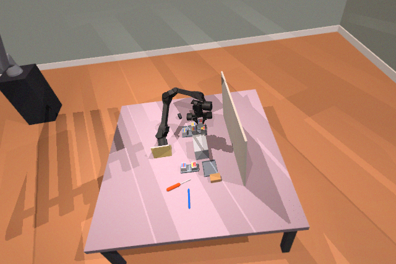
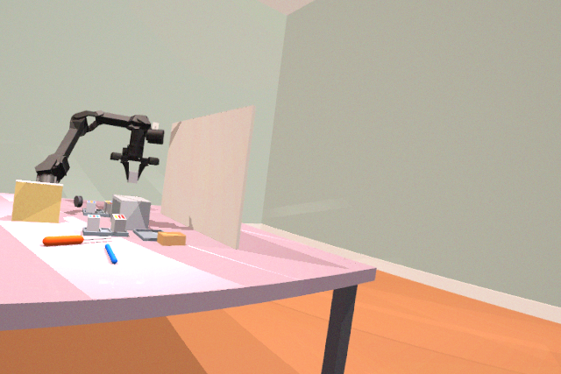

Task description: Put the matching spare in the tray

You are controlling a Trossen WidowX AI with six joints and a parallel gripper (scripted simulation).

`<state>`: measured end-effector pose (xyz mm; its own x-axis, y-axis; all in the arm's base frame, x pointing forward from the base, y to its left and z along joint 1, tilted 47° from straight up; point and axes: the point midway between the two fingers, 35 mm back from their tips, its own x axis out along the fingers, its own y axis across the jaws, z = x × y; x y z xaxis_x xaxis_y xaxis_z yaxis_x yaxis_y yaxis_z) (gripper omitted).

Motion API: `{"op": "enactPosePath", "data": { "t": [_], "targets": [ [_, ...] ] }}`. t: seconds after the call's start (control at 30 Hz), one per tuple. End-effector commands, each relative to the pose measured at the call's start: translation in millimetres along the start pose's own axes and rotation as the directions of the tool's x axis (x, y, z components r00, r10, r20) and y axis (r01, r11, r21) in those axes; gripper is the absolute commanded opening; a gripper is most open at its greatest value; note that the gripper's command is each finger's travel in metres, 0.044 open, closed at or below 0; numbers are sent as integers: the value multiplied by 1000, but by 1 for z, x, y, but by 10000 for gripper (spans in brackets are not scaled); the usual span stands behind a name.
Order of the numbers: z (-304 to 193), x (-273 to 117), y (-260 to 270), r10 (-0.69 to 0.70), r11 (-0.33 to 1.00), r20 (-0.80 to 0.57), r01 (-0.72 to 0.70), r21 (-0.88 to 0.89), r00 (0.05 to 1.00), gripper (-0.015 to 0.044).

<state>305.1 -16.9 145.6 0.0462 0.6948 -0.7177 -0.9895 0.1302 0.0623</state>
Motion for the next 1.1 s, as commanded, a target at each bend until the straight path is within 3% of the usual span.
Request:
{"op": "enactPosePath", "data": {
  "t": [0.0, 1.07],
  "targets": [
    [-17, -4, -12, -9, 1000, -11, 9, -9, 1000, 0],
    [-191, 9, -64, -1, 1000, -1, 1, -24, 1000, 0]
  ]
}}
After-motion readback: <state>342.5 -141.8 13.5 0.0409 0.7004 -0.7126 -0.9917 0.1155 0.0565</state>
